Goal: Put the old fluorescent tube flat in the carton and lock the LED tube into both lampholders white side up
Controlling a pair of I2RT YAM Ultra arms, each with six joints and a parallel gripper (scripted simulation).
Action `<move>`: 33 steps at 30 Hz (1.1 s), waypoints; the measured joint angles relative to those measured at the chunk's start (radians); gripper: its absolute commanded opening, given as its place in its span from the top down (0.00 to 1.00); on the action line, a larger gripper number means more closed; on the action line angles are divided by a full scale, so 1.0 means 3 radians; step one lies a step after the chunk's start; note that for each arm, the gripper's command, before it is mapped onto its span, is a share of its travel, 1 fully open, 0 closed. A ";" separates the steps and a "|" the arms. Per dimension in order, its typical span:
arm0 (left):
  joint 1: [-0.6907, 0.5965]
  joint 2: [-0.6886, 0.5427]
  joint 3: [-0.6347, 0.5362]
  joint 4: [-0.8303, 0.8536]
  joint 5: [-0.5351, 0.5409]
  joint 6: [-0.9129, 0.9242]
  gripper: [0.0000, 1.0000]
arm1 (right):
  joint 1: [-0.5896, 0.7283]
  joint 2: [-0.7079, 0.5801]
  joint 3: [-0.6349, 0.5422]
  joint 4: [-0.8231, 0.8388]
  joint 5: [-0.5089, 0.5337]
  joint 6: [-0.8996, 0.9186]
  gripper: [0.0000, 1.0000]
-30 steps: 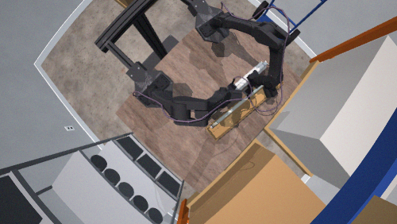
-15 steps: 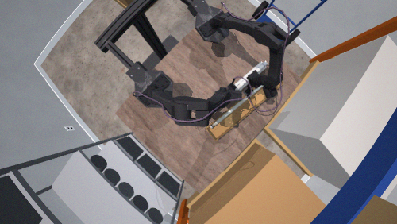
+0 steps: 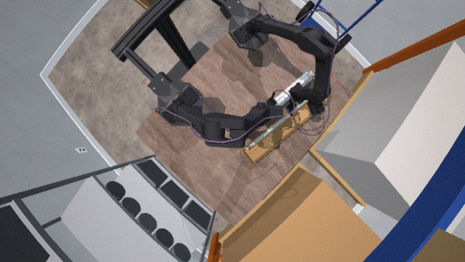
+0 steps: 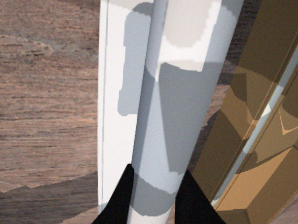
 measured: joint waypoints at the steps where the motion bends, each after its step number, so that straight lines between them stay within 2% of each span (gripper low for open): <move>1: 0.0001 0.0001 0.0000 0.0000 0.0001 0.0000 0.89 | -0.0003 0.0009 0.0000 0.0008 -0.0001 -0.0003 0.89; 33: 0.0013 0.0075 0.0001 0.0072 -0.0003 0.0008 0.89 | -0.0032 0.0090 -0.0008 0.0116 -0.0014 -0.0036 0.89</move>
